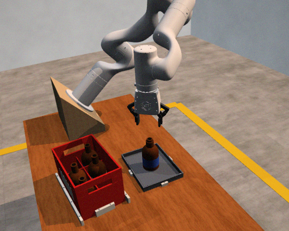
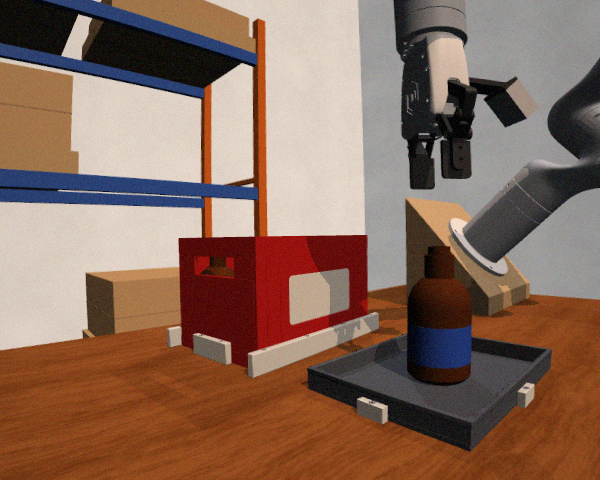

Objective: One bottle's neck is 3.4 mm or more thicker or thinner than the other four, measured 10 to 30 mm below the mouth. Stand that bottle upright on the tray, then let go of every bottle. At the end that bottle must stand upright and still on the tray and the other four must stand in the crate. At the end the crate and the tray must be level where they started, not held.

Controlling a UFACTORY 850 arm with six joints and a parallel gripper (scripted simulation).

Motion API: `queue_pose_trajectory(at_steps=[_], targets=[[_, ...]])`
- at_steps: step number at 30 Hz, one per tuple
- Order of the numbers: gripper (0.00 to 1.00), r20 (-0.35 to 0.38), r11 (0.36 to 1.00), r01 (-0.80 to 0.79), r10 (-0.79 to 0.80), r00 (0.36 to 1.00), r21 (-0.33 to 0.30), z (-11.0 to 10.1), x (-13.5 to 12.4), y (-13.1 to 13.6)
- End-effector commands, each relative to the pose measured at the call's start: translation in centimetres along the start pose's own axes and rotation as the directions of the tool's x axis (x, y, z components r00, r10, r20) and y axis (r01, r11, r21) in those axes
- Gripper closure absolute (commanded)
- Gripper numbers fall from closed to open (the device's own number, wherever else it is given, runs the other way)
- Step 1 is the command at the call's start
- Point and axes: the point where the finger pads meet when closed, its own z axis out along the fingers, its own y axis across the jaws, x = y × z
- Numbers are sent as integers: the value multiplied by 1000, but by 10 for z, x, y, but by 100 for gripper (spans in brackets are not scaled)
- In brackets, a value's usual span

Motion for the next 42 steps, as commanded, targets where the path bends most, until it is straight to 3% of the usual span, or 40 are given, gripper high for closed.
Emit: queue_pose_trajectory(at_steps=[1,2,42], targets=[[0,1,1000,1,-1,1000,-1,-1,0,0],[100,1,1000,1,-1,1000,-1,-1,0,0],[100,1,1000,1,-1,1000,-1,-1,0,0]])
